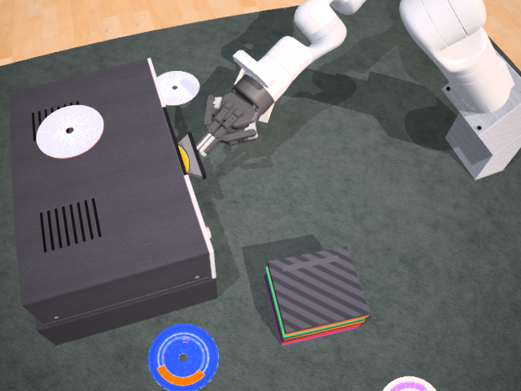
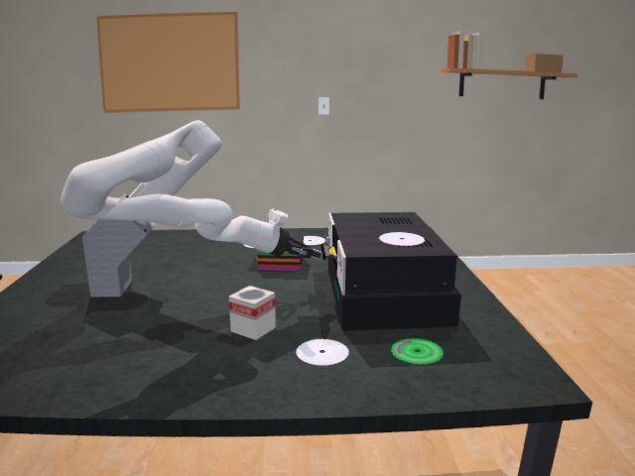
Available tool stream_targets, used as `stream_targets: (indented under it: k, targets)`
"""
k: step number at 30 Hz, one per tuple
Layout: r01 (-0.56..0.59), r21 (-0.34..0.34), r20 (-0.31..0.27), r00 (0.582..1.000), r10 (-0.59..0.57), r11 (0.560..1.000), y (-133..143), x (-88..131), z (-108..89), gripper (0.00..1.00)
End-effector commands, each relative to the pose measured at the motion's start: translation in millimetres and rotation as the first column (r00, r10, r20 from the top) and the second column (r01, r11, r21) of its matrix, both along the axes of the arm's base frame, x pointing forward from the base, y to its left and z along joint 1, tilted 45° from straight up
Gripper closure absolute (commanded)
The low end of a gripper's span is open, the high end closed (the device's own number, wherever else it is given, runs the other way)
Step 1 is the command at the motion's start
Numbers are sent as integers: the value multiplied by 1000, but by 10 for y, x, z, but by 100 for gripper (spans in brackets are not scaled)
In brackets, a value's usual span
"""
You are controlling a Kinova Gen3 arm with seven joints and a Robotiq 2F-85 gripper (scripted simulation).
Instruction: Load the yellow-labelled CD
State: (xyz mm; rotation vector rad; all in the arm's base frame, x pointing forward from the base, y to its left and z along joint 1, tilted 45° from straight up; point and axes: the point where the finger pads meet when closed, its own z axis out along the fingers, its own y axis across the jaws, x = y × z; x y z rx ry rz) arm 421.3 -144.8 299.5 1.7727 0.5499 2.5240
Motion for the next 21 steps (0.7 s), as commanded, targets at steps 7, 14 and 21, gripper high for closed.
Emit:
stream_targets:
  k: [7,14,21]
  targets:
    - [-15,-7,-1,1000,15,1000,49,149,132,90]
    - [-15,-7,-1,1000,15,1000,47,174,159,90]
    - [-15,-7,-1,1000,15,1000,47,176,161,90]
